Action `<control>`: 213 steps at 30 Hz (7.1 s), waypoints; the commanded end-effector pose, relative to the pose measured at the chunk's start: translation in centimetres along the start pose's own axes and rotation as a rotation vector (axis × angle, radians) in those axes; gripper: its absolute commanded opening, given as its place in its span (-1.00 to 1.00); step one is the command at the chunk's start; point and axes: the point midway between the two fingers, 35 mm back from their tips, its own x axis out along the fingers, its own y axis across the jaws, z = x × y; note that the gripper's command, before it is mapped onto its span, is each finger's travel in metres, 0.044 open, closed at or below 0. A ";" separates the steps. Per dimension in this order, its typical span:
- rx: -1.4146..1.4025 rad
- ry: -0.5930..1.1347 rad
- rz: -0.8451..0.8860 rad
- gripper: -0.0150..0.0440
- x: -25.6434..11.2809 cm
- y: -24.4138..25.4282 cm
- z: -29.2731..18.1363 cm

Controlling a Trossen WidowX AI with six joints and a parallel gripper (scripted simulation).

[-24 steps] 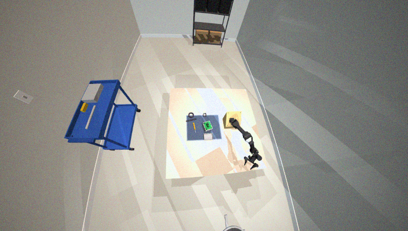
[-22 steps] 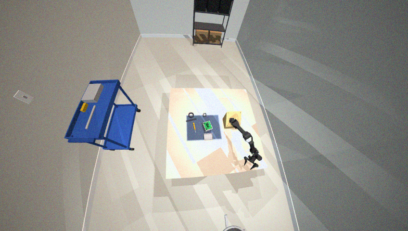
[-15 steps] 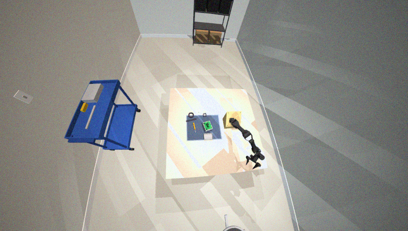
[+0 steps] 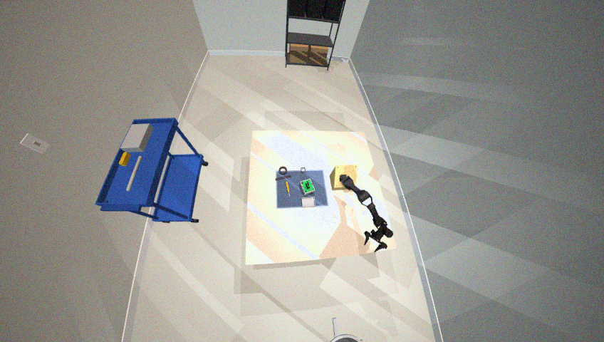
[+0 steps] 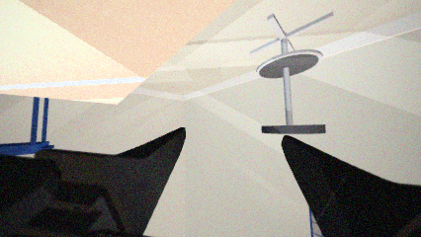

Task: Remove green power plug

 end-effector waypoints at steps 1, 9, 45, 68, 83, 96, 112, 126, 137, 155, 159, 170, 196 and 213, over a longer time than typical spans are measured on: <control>0.004 0.010 0.025 0.97 1.7 1.3 0.1; 0.000 0.000 0.001 0.97 -0.3 0.0 -0.8; 0.459 -0.115 0.839 0.97 15.6 45.2 -0.5; 1.945 0.216 1.721 0.97 -8.5 66.9 0.0; 1.866 0.189 1.682 0.97 -9.7 66.0 -4.4; 2.989 0.719 1.735 0.97 -18.1 66.3 -0.2; 2.990 0.717 1.733 0.97 -16.7 66.7 2.5; 2.991 0.716 1.730 0.97 -14.1 68.5 0.8; 2.991 0.716 1.730 0.97 -13.6 68.8 1.9; 2.992 0.715 1.729 0.88 -12.8 69.0 3.4; 2.992 0.715 1.729 0.52 -12.8 69.0 3.4; 2.992 0.715 1.729 -0.46 -12.8 69.0 3.4; 2.991 0.715 1.730 -0.49 -13.3 68.9 2.5; 2.991 0.716 1.730 -0.49 -13.9 68.7 1.4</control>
